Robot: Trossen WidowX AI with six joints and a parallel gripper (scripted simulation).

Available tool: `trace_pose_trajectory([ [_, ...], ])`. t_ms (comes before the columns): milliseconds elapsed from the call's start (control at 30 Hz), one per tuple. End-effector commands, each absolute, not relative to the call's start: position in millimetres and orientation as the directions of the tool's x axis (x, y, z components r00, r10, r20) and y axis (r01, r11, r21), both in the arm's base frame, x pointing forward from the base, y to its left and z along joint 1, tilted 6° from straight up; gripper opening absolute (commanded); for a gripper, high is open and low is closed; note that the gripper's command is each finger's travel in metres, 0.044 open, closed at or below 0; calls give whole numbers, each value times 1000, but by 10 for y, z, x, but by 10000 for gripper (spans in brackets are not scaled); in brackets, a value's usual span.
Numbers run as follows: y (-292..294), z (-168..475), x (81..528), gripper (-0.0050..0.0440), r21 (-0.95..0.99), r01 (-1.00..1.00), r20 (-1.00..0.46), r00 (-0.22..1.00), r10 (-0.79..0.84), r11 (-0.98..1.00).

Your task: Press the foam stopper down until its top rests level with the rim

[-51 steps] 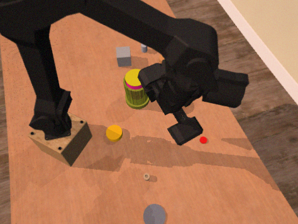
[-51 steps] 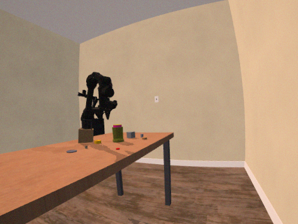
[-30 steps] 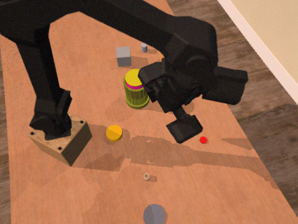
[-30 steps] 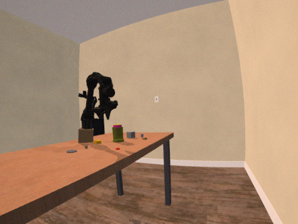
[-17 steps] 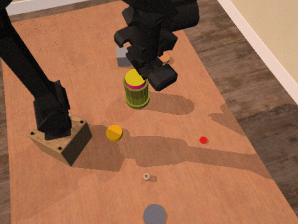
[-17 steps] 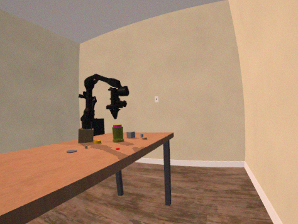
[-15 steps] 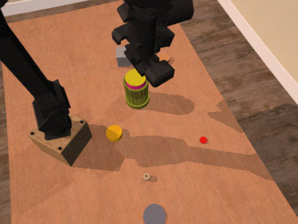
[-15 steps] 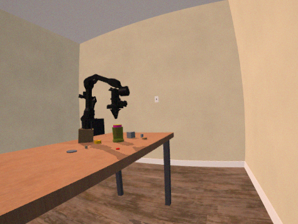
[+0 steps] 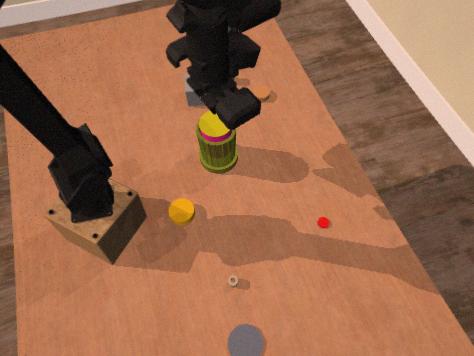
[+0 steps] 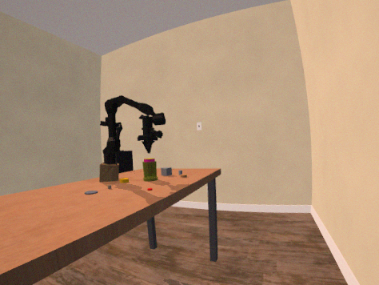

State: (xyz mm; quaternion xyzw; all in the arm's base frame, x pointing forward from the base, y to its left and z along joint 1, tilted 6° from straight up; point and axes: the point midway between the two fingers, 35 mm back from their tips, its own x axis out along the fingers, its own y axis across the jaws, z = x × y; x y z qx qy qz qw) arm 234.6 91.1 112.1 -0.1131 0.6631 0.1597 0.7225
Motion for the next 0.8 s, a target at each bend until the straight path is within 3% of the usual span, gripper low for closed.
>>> trace_pose_trajectory([
  [0,922,1049,2355,0,43,-377,-993,85,81,925],
  [767,941,870,2382,0,43,-377,-993,85,81,925],
])
